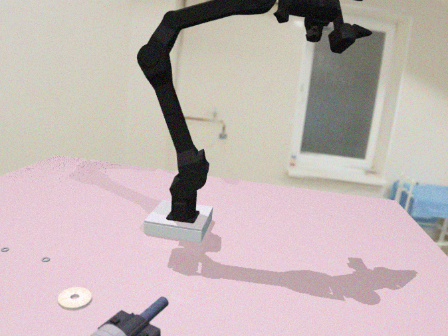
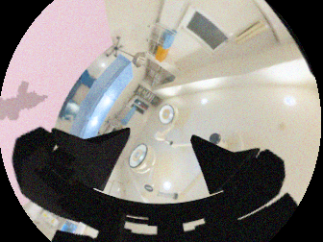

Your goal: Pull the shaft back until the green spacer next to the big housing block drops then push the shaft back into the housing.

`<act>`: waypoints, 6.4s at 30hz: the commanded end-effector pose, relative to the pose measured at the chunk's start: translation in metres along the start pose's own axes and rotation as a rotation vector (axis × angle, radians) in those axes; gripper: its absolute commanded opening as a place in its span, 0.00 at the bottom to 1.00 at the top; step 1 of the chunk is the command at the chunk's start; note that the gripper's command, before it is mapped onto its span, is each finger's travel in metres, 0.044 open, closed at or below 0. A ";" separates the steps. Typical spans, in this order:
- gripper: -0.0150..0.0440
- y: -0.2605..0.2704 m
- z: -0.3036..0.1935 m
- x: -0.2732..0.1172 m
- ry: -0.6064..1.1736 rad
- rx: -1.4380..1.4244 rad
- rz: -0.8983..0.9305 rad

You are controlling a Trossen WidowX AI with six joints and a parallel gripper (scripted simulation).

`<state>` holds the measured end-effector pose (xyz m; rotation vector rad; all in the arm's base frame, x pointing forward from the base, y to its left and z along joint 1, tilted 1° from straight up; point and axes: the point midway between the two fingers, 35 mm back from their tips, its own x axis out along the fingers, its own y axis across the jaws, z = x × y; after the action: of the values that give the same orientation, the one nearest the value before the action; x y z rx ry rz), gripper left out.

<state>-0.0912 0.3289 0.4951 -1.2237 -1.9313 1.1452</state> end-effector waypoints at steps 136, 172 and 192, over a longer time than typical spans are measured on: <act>1.00 0.512 -0.083 -0.433 0.932 -0.059 2.006; 1.00 0.513 -0.084 -0.433 0.932 -0.059 2.006; 0.96 0.525 -0.087 -0.444 0.933 -0.052 2.011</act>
<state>0.3812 0.0673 0.0609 -2.9329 0.4553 0.7252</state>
